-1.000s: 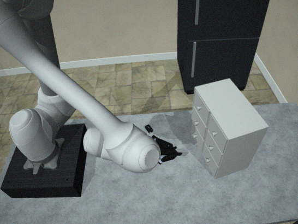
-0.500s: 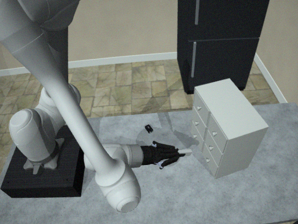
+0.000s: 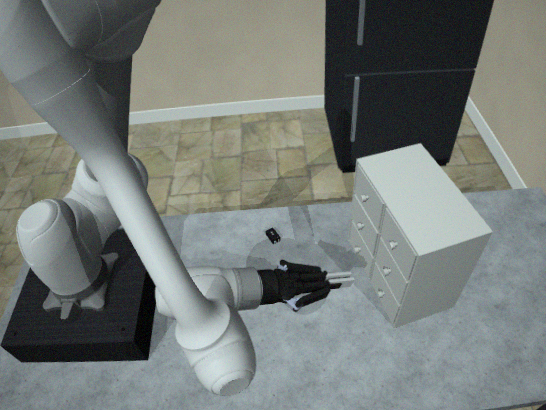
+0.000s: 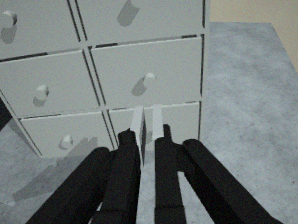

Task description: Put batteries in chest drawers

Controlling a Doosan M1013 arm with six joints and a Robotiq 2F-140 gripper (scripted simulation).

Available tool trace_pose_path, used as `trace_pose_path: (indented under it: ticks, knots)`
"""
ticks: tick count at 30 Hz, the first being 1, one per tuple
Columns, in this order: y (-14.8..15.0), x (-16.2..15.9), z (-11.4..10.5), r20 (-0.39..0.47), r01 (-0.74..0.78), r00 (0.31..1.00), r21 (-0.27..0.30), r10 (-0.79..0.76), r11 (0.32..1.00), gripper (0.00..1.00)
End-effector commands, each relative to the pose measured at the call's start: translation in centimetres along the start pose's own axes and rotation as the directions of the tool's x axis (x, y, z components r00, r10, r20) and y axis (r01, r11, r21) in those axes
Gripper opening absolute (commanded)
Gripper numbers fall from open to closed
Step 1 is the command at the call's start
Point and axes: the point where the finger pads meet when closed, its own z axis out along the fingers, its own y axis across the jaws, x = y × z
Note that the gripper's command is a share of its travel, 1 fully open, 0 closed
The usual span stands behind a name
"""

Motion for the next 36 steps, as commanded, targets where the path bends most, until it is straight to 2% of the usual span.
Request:
trace_pose_path:
  ticks: [1,23,31,36]
  knots:
    - [0.0,0.0,0.0,0.000,0.000,1.000,0.000,0.000,1.000,0.20]
    - [0.0,0.0,0.1,0.000,0.000,1.000,0.000,0.000,1.000,0.20]
    - [0.0,0.1,1.1,0.000,0.000,1.000,0.000,0.000,1.000,0.20]
    - [0.0,0.1,2.5,0.000,0.000,1.000,0.000,0.000,1.000,0.20]
